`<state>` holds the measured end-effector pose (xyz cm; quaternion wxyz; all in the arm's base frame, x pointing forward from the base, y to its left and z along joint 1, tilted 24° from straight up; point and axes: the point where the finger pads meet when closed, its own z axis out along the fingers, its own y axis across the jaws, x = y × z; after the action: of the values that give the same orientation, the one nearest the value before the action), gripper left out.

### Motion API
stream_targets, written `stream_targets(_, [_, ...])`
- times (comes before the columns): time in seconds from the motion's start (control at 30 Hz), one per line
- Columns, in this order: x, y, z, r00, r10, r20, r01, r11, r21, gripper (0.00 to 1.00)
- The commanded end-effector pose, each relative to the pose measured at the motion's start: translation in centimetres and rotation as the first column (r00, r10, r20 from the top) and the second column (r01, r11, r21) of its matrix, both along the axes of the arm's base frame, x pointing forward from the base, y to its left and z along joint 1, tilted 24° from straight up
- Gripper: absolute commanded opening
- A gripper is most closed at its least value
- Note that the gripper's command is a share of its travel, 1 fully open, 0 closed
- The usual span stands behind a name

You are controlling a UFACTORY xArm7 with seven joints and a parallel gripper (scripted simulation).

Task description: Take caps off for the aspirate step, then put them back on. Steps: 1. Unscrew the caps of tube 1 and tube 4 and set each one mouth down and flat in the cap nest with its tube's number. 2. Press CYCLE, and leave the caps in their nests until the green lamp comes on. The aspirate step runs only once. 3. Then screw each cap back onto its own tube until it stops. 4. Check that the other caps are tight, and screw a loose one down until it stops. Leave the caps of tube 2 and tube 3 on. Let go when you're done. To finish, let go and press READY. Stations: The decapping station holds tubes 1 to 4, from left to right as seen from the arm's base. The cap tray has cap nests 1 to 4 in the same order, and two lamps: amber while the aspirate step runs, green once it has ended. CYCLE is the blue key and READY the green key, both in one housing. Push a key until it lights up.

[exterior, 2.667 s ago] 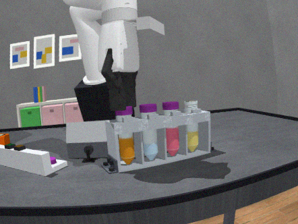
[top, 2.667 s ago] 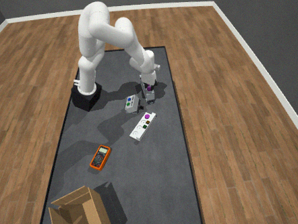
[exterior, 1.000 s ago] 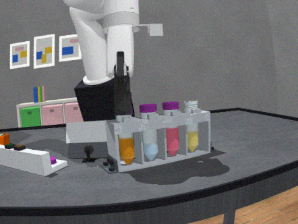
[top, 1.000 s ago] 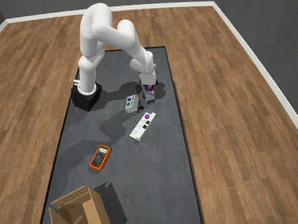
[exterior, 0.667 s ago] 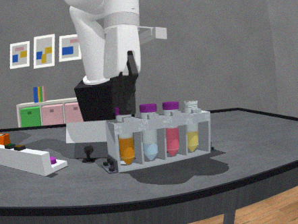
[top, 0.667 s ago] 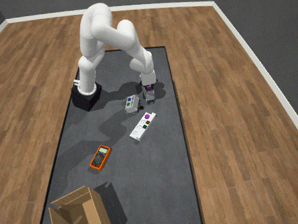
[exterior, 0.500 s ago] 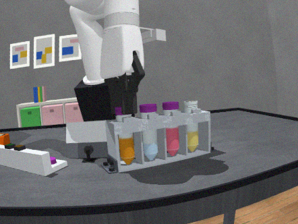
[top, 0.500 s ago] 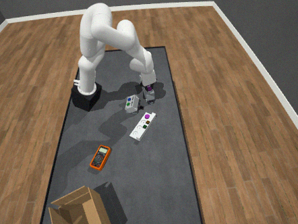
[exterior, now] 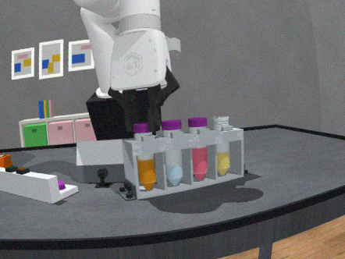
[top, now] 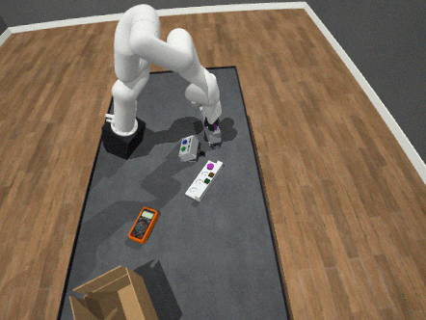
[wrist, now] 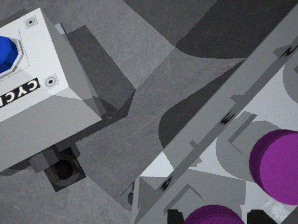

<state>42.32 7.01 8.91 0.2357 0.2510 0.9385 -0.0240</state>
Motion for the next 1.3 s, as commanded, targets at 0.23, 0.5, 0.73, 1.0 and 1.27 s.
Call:
stream_targets(0.23, [0.16, 0.08, 0.23, 0.997, 0.044, -0.063, -0.044, 0.999, -0.003, 0.46])
stream_targets(0.5, [0.16, 0.09, 0.22, 0.997, 0.044, -0.063, -0.044, 0.999, -0.003, 0.46])
stream_targets(0.73, [0.16, 0.08, 0.22, 0.947, -0.322, -0.024, 0.321, 0.933, 0.161, 0.46])
stream_targets(1.0, [0.16, 0.08, 0.23, 0.812, -0.582, -0.04, 0.567, 0.771, 0.29, 0.46])
stream_targets(1.27, [0.16, 0.09, 0.22, 0.6, -0.794, -0.095, 0.751, 0.519, 0.408, 0.46])
